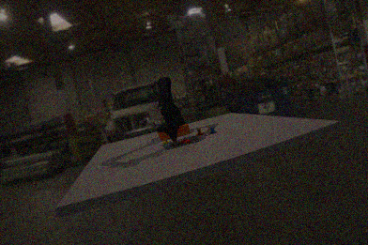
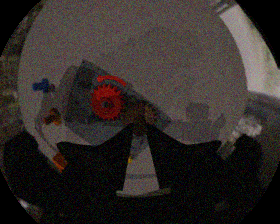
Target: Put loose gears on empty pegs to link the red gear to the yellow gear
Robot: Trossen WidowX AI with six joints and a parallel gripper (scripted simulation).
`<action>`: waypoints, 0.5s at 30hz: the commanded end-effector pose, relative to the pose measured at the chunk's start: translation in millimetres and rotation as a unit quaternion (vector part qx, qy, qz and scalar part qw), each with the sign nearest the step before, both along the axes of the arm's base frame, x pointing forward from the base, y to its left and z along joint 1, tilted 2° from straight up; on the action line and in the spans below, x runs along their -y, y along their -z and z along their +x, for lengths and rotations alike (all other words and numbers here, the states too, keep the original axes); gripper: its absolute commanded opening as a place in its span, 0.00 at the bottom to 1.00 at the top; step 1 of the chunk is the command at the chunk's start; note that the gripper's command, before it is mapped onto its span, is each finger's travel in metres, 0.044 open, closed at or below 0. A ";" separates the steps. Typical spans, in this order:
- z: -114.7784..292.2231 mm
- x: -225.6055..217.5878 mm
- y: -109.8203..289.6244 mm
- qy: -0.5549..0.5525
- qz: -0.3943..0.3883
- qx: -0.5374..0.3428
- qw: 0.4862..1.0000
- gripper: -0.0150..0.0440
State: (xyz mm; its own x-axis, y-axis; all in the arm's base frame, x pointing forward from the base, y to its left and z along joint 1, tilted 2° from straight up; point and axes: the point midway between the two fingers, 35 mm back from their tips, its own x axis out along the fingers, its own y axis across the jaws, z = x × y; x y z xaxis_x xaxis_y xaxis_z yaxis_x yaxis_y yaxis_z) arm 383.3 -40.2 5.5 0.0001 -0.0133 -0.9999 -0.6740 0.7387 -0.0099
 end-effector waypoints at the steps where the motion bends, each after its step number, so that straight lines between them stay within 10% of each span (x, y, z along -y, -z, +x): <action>1: 0.0 0.9 0.6 -0.035 -0.001 0.000 0.999 0.25; 6: 0.1 0.4 -1.1 -0.011 -0.001 0.000 1.000 0.48; 15: 1.1 -0.7 -33.1 0.026 -0.001 0.001 1.000 0.49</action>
